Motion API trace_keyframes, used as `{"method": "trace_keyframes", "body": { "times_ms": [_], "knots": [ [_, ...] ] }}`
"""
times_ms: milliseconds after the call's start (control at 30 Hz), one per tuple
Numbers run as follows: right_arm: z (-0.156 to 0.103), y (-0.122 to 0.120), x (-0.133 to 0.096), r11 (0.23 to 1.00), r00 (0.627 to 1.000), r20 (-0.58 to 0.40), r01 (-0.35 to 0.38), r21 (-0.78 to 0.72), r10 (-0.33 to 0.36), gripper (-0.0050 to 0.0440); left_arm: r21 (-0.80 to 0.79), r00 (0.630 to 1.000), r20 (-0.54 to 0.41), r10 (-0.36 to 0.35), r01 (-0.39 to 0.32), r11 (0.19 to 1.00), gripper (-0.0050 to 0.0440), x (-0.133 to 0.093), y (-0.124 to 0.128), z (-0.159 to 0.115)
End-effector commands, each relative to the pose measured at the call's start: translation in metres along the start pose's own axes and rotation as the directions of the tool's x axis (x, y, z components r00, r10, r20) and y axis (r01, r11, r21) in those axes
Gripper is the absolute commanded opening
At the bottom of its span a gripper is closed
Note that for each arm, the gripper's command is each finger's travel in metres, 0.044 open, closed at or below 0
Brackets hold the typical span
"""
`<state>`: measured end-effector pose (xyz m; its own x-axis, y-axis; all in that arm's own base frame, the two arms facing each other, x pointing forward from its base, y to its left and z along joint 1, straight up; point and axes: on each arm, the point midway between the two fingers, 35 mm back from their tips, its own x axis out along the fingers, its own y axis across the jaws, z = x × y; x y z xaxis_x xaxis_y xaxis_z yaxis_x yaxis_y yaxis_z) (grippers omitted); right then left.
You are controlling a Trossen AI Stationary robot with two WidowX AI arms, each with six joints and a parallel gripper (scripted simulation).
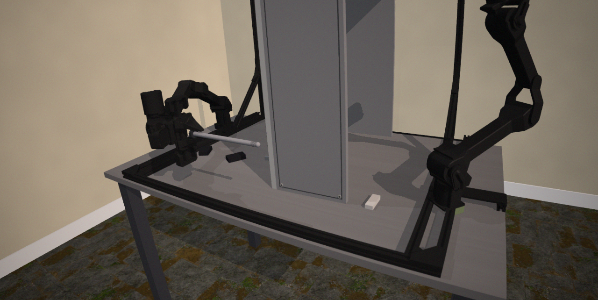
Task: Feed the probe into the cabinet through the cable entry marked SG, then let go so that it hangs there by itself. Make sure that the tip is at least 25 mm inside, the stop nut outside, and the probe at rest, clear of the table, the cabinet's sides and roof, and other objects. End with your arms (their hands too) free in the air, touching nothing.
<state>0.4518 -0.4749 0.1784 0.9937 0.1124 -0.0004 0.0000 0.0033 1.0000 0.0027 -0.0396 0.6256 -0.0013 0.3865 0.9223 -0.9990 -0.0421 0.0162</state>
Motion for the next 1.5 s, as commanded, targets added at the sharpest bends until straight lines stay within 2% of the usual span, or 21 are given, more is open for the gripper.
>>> {"method": "trace_keyframes", "body": {
  "times_ms": [0,167,400,467,533,733,967,1033,1300,1400,1467],
  "knots": [
    [0.001,0.000,0.000,1.000,1.000,0.003,0.000,0.003,0.000,0.0000,-0.018,1.000,-0.024,0.010,-0.010,1.000,0.0440,-0.001,0.001,-0.007],
    [0.001,0.000,0.000,1.000,1.000,0.003,0.000,0.003,0.000,0.0000,-0.081,1.000,-0.023,-0.010,0.008,0.997,0.0440,-0.001,0.004,-0.010],
    [0.001,0.000,0.000,1.000,1.000,0.003,0.000,0.003,0.000,0.0000,-0.372,0.991,0.003,-0.136,0.127,0.919,0.0440,0.000,0.013,-0.014],
    [0.001,0.000,0.000,1.000,1.000,0.003,0.000,0.003,0.000,0.0000,-0.372,0.991,0.003,-0.136,0.127,0.919,0.0440,0.000,0.013,-0.014],
    [0.001,0.000,0.000,1.000,1.000,0.003,0.000,0.003,0.000,0.0000,-0.452,0.985,0.019,-0.173,0.162,0.877,0.0440,0.000,0.016,-0.015],
    [0.001,0.000,0.000,1.000,1.000,0.003,0.000,0.003,0.000,0.0000,-0.664,0.959,0.085,-0.271,0.257,0.703,0.0440,0.002,0.023,-0.019],
    [0.001,0.000,0.000,1.000,1.000,0.003,0.000,0.003,0.000,0.0000,-0.839,0.916,0.191,-0.353,0.339,0.426,0.0440,0.006,0.030,-0.026],
    [0.001,0.000,0.000,1.000,1.000,0.003,0.000,0.003,0.000,0.0000,-0.839,0.916,0.191,-0.353,0.339,0.426,0.0440,0.006,0.030,-0.026],
    [0.001,0.000,0.000,1.000,1.000,0.003,0.000,0.003,0.000,0.0000,-0.922,0.857,0.333,-0.393,0.384,0.057,0.0440,0.011,0.034,-0.036],
    [0.001,0.000,0.000,1.000,1.000,0.003,0.000,0.003,0.000,0.0000,-0.922,0.844,0.365,-0.394,0.386,-0.026,0.0440,0.012,0.034,-0.039],
    [0.001,0.000,0.000,1.000,1.000,0.003,0.000,0.003,0.000,0.0000,-0.921,0.841,0.371,-0.393,0.386,-0.042,0.0440,0.012,0.035,-0.039]
  ]
}}
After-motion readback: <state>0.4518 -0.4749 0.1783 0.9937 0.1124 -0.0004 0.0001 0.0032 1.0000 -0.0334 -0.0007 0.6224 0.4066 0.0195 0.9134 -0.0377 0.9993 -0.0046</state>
